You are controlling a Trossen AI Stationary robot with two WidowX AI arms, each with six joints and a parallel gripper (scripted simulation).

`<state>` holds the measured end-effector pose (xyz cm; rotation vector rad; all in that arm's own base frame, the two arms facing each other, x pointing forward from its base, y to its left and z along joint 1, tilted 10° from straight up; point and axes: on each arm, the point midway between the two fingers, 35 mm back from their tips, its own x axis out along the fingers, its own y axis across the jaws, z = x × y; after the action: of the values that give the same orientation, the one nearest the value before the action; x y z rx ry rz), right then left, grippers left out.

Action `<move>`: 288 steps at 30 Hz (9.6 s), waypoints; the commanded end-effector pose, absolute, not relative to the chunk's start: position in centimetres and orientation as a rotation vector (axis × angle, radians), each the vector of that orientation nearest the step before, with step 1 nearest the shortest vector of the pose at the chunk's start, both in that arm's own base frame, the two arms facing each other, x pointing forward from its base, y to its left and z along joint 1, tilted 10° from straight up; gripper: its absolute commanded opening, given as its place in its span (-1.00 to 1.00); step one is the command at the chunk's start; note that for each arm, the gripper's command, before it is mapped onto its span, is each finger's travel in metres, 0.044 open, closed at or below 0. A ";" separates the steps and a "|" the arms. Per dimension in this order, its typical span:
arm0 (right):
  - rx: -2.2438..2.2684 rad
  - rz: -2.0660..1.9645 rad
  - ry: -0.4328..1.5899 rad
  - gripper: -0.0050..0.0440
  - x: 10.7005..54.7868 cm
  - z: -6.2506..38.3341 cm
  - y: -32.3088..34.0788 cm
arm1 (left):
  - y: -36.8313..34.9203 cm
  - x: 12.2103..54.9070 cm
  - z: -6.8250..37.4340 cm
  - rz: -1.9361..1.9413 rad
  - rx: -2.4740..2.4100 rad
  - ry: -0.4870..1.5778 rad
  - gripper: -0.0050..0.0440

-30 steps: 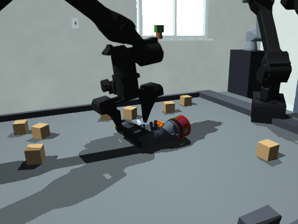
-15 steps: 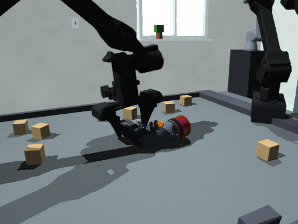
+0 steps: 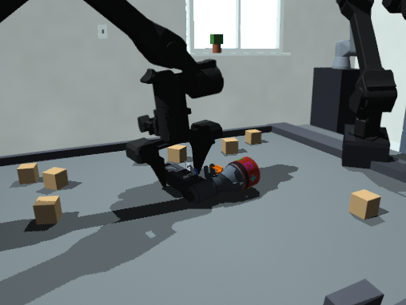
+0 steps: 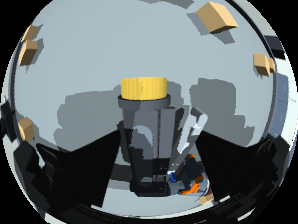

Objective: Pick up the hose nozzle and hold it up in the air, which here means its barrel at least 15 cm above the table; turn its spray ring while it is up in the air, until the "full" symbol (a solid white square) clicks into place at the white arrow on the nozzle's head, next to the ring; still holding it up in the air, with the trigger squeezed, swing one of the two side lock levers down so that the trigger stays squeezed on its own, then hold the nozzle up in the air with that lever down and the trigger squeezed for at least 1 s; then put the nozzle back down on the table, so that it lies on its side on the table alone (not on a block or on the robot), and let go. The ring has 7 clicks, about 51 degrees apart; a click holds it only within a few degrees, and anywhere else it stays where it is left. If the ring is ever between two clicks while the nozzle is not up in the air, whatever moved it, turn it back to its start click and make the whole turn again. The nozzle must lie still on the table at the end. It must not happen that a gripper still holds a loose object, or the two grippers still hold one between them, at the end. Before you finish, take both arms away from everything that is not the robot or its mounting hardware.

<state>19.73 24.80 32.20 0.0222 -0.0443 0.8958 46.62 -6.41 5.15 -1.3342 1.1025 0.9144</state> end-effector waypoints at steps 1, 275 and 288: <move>0.032 0.893 -0.065 0.87 19.7 33.0 24.7 | -6.4 47.0 6.4 0.890 -1.350 1.075 0.71; 0.032 0.893 -0.065 0.87 19.7 33.0 24.7 | -7.0 40.4 10.7 0.083 -0.301 0.572 -0.09; 0.032 0.893 -0.065 0.87 19.7 33.0 24.7 | -7.2 38.9 10.6 0.100 -0.291 0.472 -0.09</move>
<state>19.73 24.80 32.20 0.0222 -0.0443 0.8958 39.68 -6.80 10.01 -0.2971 0.5304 0.1044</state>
